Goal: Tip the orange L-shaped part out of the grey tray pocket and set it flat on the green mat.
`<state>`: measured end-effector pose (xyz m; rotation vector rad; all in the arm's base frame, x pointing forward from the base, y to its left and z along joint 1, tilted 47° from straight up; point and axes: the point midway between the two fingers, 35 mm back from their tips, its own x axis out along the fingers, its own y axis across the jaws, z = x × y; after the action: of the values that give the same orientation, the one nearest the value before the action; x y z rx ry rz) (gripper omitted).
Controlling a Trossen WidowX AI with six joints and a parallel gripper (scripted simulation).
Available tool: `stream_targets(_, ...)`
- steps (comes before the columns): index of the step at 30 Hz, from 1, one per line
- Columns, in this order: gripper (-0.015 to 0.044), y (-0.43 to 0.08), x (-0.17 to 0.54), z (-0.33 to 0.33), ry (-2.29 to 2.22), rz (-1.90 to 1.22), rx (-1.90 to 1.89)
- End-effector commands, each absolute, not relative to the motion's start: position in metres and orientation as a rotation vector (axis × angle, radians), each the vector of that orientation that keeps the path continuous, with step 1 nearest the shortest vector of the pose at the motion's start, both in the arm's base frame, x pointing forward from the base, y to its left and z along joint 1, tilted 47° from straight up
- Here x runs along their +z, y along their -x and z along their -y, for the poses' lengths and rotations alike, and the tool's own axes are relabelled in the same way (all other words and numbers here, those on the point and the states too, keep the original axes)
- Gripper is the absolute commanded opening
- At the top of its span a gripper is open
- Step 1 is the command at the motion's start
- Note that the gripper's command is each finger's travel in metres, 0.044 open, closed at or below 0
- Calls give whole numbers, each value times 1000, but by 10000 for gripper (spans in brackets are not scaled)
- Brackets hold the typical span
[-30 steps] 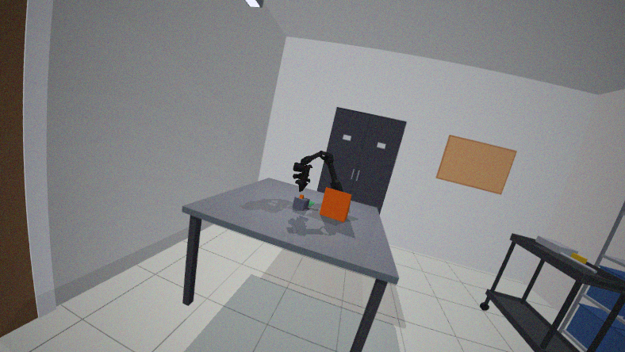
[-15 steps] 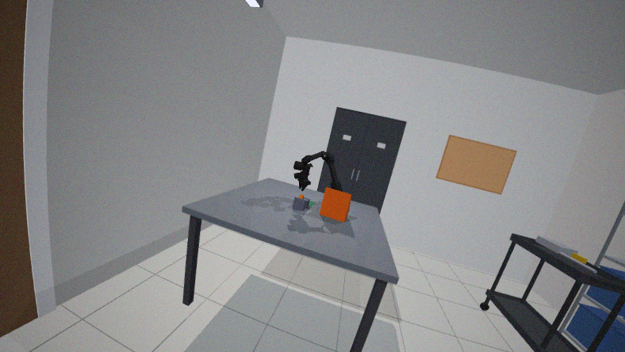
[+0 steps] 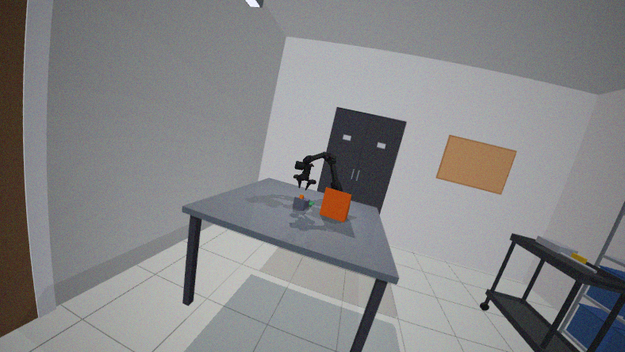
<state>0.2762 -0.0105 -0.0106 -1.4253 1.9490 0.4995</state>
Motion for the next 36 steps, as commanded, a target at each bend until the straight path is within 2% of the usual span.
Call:
stream_targets(1,280,-271,-9,17,1484,-1968,597)
stream_targets(36,280,-259,-52,60,1485,-1968,596)
